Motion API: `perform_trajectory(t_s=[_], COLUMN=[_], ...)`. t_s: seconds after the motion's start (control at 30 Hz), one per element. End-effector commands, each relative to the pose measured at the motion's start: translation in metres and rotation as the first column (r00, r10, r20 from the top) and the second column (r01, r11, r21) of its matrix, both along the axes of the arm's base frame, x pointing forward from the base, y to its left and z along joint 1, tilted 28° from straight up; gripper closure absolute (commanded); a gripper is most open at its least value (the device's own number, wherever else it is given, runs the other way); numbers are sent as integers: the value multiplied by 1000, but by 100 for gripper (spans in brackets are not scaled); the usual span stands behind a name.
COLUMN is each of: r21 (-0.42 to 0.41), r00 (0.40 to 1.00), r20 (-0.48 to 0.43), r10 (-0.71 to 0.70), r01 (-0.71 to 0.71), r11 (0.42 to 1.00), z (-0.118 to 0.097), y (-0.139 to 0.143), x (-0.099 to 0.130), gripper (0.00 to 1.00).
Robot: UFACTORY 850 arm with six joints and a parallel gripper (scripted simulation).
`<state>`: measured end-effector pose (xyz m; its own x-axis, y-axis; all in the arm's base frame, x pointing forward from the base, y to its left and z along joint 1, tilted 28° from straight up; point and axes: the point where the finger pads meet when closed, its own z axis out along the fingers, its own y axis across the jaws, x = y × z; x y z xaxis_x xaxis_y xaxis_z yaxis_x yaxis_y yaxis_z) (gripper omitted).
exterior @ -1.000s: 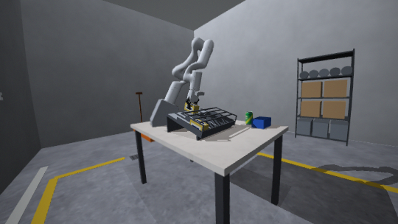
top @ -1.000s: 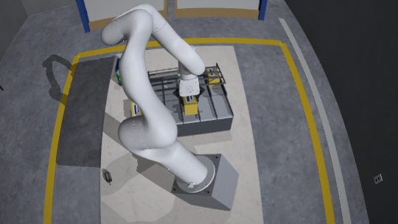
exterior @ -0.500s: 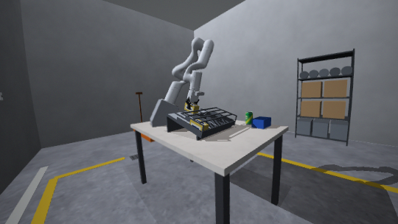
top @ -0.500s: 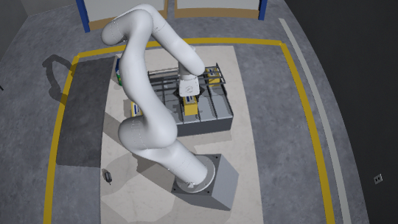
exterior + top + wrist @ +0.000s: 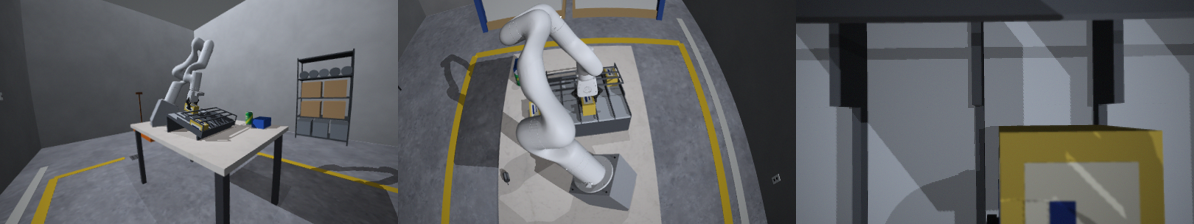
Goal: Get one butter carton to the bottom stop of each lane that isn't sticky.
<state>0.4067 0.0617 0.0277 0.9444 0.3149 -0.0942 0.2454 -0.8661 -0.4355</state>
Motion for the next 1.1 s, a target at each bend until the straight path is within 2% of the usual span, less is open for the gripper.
perform_trajectory(t_s=[0.0, 1.07], r21=[0, 1], r00=[1000, 1000], r20=[1, 2], r10=[0, -1], r01=[0, 1], r11=[1000, 1000], z=[0, -3], y=[0, 2], x=[1, -1], gripper=[100, 100])
